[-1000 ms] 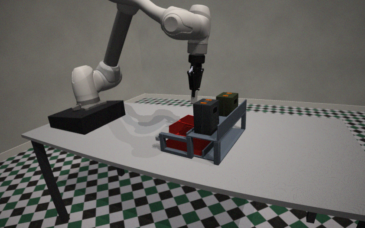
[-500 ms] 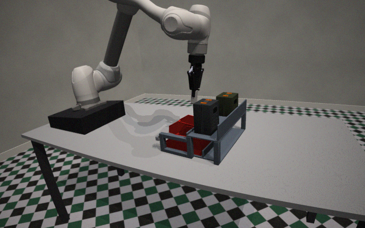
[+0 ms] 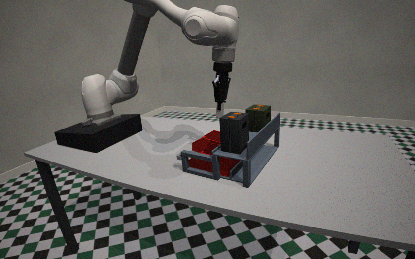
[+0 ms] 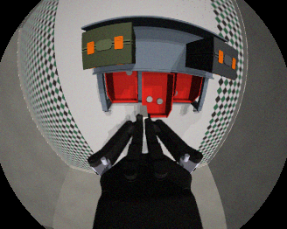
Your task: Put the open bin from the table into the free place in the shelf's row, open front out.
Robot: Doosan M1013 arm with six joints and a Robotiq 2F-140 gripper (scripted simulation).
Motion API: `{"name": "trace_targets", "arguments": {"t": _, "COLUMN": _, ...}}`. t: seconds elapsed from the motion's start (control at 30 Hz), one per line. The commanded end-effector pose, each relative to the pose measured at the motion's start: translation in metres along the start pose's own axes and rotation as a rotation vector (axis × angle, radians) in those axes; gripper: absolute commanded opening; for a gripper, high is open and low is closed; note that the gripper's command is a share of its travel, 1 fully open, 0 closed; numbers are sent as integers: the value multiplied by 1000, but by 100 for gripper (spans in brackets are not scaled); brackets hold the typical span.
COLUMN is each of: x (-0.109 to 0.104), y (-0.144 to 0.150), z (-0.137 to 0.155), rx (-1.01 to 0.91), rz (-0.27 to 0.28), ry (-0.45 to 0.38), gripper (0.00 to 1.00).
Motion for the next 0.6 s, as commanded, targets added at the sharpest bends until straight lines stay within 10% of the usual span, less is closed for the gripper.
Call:
{"name": "trace_targets", "arguments": {"t": 0.0, "x": 1, "y": 1, "z": 5, "rx": -60, "rz": 0, "ry": 5, "gripper": 0}}
{"name": "trace_targets", "arguments": {"t": 0.57, "x": 16, "y": 16, "z": 61, "rx": -729, "rz": 29, "ry": 53, "gripper": 0}}
Point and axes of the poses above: the point where the finger pads meet when closed, its own x axis out along the fingers, its own y axis across the jaws, z = x × y, the point moved 8 cm from there along -x, back along the fingers, and after that the axes turned 6 degrees about -x, right-handed, at the moved point
